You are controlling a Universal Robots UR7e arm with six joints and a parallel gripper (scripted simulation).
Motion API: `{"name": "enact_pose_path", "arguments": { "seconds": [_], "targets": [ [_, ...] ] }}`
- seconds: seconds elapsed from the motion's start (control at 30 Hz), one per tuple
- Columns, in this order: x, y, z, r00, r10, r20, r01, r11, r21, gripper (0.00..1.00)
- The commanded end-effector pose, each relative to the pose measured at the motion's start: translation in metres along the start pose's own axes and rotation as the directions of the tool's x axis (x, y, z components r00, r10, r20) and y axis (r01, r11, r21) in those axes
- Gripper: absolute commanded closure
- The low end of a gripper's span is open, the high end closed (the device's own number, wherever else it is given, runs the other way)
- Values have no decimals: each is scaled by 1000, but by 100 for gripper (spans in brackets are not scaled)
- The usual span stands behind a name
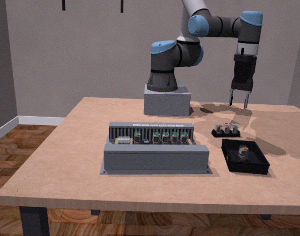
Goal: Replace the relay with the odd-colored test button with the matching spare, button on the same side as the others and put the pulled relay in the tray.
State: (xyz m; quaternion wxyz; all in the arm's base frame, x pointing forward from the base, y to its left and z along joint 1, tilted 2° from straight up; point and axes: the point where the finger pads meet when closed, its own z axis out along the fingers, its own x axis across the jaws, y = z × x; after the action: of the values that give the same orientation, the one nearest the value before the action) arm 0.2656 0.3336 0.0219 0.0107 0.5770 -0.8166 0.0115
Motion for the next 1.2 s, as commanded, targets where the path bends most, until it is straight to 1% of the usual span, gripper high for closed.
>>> {"name": "enact_pose_path", "arguments": {
  "seconds": [0.0,0.17,0.57,0.63,0.73,1.13,1.17],
  "targets": [
    [0,0,0,1000,10,0,-10,1000,1,0],
    [0,0,0,992,124,0,-124,992,2,0],
    [0,0,0,992,124,0,-124,992,2,0],
    [0,0,0,978,211,1,-211,978,1,0],
    [0,0,0,939,343,1,-343,939,1,0],
    [0,0,0,939,343,1,-343,939,1,0],
    [0,0,0,925,379,1,-379,925,1,0]
  ]
}}
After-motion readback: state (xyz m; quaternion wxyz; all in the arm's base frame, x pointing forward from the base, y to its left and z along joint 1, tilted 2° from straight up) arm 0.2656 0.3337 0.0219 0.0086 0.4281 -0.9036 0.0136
